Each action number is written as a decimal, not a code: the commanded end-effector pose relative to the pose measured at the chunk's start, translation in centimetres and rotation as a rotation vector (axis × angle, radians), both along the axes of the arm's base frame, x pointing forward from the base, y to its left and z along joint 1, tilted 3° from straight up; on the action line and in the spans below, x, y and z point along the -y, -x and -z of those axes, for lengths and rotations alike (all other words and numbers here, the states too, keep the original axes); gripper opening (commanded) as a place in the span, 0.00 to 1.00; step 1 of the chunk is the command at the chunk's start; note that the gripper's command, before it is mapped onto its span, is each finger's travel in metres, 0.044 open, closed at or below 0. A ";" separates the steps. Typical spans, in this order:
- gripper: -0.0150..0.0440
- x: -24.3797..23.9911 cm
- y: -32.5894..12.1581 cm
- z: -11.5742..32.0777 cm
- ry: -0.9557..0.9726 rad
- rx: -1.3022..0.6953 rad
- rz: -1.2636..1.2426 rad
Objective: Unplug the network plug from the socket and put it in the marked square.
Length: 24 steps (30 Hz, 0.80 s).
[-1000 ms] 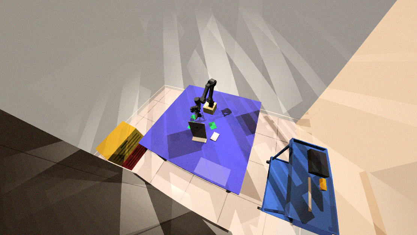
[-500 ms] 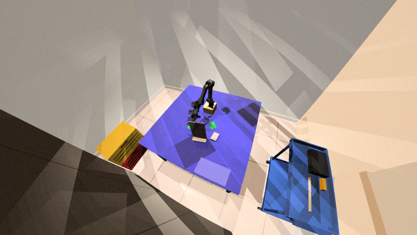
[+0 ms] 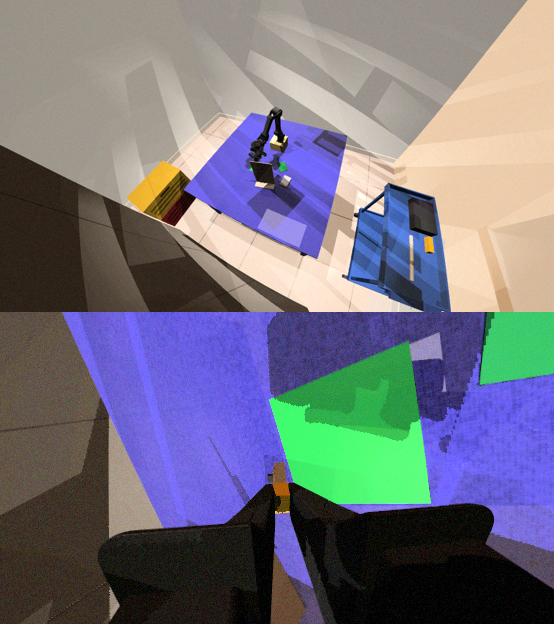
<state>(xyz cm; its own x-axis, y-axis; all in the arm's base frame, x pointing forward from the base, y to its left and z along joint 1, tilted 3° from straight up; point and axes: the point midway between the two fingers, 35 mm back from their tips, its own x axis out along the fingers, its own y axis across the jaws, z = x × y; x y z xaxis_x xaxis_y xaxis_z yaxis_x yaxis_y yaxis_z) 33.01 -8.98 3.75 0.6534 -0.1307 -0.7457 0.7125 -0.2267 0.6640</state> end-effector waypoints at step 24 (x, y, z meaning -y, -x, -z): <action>0.25 0.5 0.1 2.8 0.015 -0.054 0.017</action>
